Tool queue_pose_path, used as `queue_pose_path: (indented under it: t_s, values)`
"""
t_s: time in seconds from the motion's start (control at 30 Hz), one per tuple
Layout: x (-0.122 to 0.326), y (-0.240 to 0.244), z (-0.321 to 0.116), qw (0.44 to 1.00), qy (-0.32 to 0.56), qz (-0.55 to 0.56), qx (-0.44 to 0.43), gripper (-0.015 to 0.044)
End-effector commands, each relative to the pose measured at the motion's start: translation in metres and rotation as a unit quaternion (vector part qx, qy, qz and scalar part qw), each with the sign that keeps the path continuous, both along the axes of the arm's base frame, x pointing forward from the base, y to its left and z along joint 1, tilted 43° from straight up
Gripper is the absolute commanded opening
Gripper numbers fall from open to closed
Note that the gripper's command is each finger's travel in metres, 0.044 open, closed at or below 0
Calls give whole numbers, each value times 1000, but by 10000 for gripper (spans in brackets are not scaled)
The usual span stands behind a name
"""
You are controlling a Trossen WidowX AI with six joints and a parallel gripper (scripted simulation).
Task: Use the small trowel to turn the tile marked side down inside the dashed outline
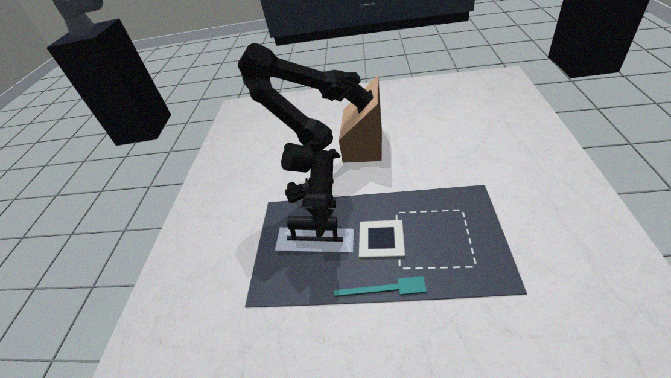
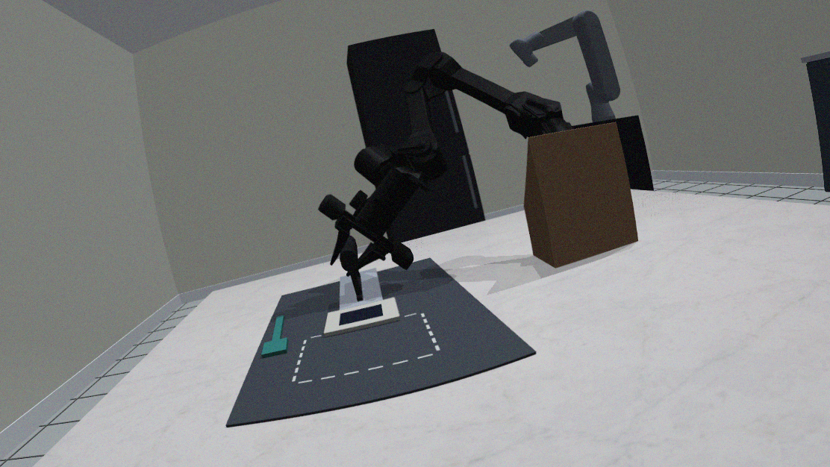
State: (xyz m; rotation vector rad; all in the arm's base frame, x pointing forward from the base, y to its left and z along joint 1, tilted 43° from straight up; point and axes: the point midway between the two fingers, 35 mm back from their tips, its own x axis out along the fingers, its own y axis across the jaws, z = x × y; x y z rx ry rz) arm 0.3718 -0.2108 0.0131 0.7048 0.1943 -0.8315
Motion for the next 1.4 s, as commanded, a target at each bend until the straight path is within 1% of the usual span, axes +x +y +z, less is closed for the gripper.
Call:
queue_pose_path:
  t_s: [0.0,1.07,1.37]
  values:
    - [2,1,-2,1000,-1,8,-2,0]
    - [8,39,-38,1000,-2,8,0,0]
    - [8,40,-39,1000,-2,8,0,0]
